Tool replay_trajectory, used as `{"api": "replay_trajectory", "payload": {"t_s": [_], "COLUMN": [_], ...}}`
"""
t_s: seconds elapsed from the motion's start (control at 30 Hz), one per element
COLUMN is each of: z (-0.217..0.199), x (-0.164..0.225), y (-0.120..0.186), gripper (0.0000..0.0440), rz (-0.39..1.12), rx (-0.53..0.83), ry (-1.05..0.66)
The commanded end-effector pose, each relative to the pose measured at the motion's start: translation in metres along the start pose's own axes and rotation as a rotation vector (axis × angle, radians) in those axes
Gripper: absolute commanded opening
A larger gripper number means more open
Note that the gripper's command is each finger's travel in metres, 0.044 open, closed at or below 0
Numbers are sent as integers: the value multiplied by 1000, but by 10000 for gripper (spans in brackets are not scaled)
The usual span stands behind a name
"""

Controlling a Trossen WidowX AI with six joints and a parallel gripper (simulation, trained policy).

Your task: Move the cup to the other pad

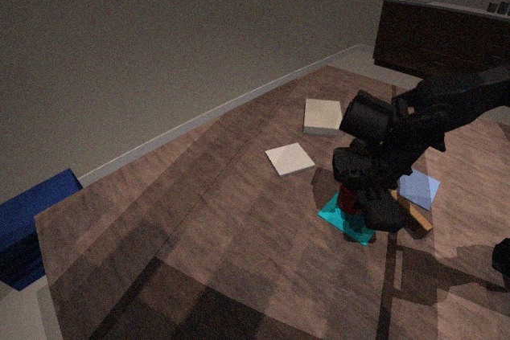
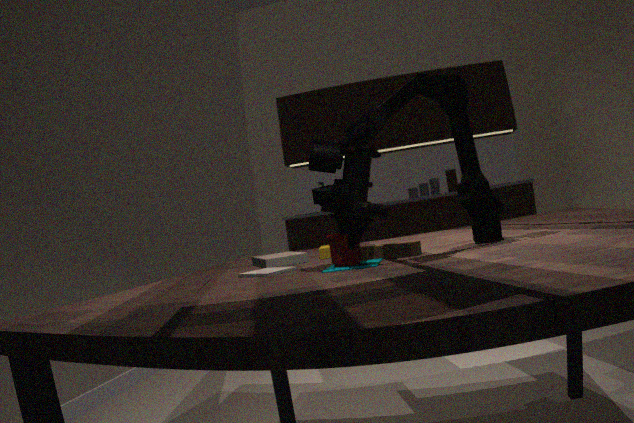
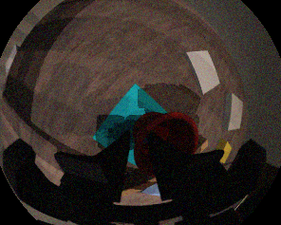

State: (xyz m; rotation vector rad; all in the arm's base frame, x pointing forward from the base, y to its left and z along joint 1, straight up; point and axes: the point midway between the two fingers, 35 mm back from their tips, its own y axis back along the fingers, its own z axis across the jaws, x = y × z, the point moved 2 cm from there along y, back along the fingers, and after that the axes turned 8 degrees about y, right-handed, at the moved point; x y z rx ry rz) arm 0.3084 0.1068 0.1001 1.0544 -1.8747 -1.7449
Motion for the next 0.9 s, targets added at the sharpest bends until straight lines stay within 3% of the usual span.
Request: {"api": "replay_trajectory", "payload": {"t_s": [0.0, 0.63, 0.73, 0.87], "z": [2, 0, -2, -6], "x": [3, 5, 4, 2], "y": [4, 50, 59, 70], "gripper": [109, 194, 225, 310], "rz": [-12, -139, -165, -194], "rx": [-7, 13, 28, 45], "ry": [-1, -24, -24, -28]}}
